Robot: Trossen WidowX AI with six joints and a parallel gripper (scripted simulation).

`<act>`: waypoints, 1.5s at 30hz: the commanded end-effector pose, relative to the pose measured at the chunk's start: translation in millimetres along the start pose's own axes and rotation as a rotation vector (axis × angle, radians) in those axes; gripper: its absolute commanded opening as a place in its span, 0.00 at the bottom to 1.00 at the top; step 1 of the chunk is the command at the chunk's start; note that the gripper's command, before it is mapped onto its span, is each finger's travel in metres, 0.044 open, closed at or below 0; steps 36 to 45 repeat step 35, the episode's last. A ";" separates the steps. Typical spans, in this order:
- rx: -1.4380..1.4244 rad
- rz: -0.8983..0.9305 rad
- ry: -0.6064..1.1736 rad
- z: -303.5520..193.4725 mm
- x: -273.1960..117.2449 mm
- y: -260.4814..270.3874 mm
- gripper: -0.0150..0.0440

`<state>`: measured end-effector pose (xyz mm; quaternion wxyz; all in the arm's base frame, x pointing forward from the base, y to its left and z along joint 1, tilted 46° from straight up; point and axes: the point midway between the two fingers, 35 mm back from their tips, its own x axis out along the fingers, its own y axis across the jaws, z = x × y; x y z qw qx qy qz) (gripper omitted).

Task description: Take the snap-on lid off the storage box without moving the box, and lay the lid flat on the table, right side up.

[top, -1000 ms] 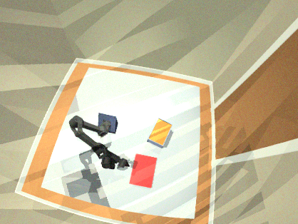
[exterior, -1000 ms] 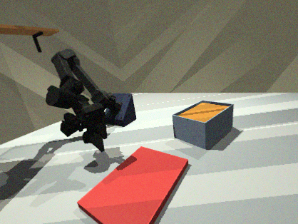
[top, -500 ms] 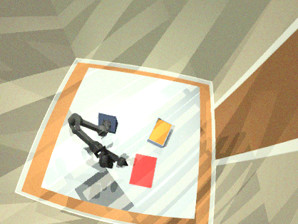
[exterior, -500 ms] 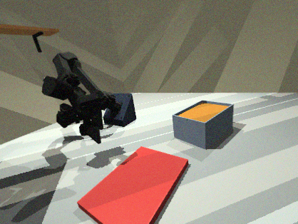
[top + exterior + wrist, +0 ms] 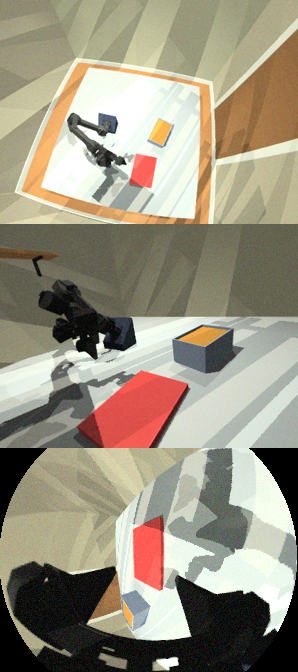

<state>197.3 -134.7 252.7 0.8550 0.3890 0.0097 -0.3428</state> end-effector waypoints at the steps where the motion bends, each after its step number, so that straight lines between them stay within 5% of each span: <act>1: 0.005 0.000 -0.008 1.6 -7.0 3.1 1.00; 45: 0.005 -0.001 -0.008 -0.3 -8.3 4.9 1.00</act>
